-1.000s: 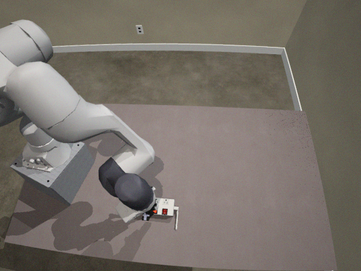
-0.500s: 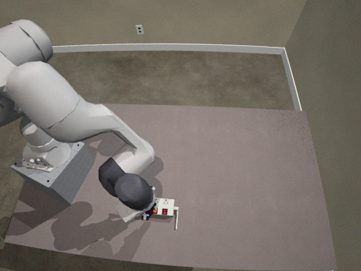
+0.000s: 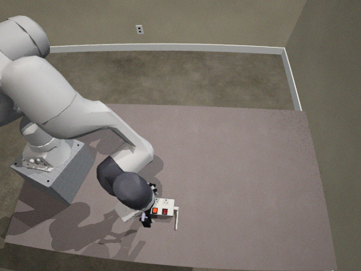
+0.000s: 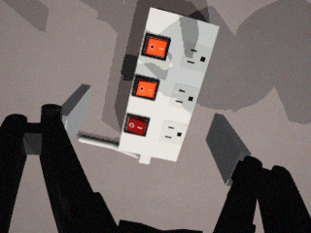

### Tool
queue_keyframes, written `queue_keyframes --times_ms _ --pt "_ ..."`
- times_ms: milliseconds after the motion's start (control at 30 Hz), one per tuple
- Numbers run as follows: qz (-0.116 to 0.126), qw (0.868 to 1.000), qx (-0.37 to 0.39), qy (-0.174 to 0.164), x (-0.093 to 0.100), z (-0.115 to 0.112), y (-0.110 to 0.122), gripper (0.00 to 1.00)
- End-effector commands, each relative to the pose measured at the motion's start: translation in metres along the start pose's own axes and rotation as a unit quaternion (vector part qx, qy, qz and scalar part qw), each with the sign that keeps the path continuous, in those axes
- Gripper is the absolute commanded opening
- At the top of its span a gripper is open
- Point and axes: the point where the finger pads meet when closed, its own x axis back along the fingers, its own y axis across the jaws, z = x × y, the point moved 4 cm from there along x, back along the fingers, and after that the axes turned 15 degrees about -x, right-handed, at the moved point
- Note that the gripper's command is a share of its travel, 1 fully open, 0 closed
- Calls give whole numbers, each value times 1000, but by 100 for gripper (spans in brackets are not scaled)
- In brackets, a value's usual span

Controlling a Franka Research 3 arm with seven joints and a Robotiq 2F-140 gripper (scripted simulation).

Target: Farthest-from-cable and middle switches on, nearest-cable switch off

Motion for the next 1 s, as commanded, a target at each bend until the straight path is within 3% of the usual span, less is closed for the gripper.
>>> queue_keyframes --times_ms 0,267,500,967 --pt "-2 1000 -4 3 13 2 0 100" --pt "-2 1000 -4 3 53 1 0 100" --pt "-2 1000 -4 3 69 1 0 100" --pt "-2 1000 -4 3 72 1 0 100"
